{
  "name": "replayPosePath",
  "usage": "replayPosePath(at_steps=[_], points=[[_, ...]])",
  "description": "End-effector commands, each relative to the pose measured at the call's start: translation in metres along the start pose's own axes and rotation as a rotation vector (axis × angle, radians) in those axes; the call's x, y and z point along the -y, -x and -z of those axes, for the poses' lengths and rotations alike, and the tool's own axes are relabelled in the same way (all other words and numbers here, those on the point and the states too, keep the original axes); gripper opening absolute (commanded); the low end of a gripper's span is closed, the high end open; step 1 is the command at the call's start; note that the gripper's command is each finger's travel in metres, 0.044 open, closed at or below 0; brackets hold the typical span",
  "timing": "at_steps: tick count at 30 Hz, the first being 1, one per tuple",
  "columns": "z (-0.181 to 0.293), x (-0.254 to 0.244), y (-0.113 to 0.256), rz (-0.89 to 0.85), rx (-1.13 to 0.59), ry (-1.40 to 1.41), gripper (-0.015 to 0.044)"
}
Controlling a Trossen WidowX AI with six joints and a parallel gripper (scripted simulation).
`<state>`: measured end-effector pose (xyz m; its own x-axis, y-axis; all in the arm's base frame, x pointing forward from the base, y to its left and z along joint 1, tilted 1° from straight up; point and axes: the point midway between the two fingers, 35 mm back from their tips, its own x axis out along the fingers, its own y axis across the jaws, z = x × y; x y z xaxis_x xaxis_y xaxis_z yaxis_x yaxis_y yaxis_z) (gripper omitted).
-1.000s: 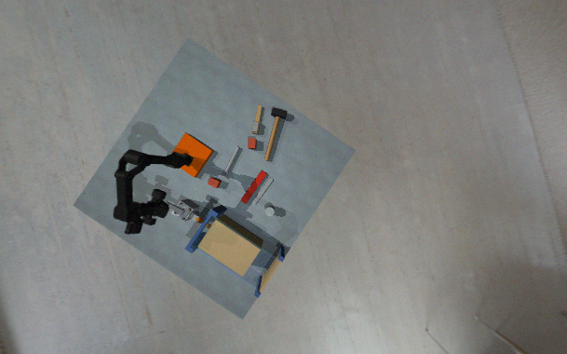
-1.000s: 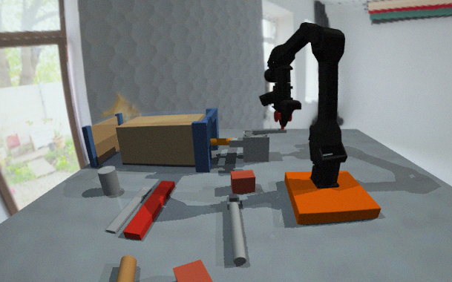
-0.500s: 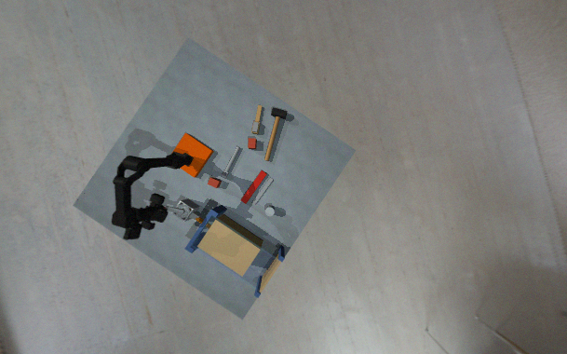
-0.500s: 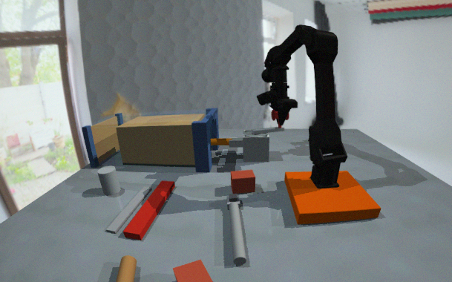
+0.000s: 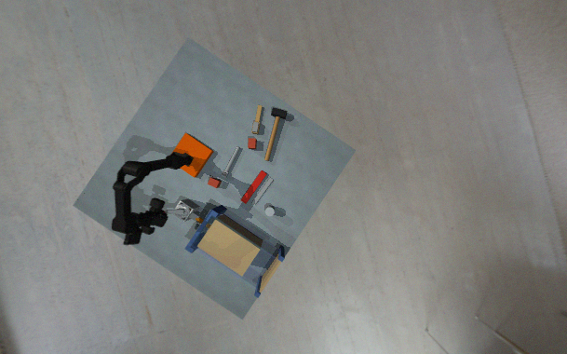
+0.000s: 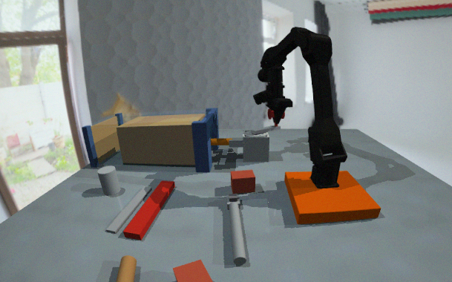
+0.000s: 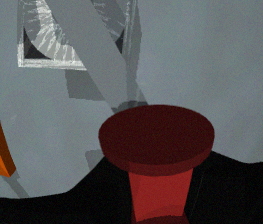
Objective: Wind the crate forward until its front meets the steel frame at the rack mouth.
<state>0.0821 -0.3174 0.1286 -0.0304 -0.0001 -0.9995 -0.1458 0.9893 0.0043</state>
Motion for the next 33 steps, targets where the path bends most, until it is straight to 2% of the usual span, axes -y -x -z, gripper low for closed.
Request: replayPosePath(at_steps=[1,33], points=[[-0.010,0.015,0.003,0.037,0.017,0.004,0.0000],[-0.044,0.045,0.006,0.039,0.020,0.004,0.0000]])
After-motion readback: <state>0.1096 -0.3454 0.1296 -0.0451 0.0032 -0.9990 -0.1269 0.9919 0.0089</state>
